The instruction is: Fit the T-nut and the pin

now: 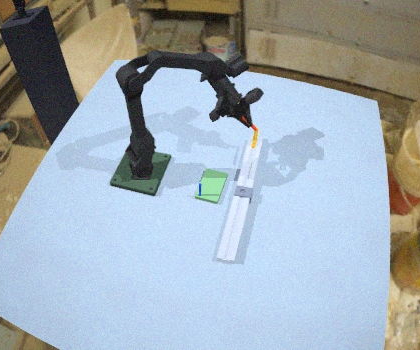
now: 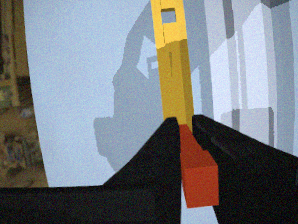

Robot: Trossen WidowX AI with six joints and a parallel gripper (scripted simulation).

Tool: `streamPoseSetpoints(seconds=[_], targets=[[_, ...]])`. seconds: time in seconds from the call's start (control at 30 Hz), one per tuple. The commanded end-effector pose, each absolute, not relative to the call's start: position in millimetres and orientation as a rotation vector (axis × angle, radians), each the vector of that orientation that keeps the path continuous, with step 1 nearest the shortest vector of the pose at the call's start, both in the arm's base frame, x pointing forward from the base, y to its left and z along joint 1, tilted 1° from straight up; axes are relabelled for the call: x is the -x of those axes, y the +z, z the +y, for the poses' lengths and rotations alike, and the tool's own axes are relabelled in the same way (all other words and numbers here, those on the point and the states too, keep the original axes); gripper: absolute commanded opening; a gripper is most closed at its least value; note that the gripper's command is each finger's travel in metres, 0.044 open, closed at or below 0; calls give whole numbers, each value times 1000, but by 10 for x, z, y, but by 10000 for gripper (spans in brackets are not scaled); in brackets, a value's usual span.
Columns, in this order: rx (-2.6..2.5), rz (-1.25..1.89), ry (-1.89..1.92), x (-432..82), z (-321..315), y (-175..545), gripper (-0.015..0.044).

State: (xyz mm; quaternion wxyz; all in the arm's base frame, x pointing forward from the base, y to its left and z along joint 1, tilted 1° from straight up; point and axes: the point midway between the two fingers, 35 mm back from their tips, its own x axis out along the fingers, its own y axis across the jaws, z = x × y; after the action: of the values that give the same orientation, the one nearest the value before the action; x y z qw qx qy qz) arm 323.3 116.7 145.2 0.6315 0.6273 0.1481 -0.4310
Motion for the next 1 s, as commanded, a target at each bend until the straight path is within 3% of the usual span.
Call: streamPoseSetpoints(seconds=[0.0, 0.97], targets=[[-1444, 323, -981, -3214, 1155, 1439, -150], [-1444, 307, -983, -3223, 1175, 1055, -150]])
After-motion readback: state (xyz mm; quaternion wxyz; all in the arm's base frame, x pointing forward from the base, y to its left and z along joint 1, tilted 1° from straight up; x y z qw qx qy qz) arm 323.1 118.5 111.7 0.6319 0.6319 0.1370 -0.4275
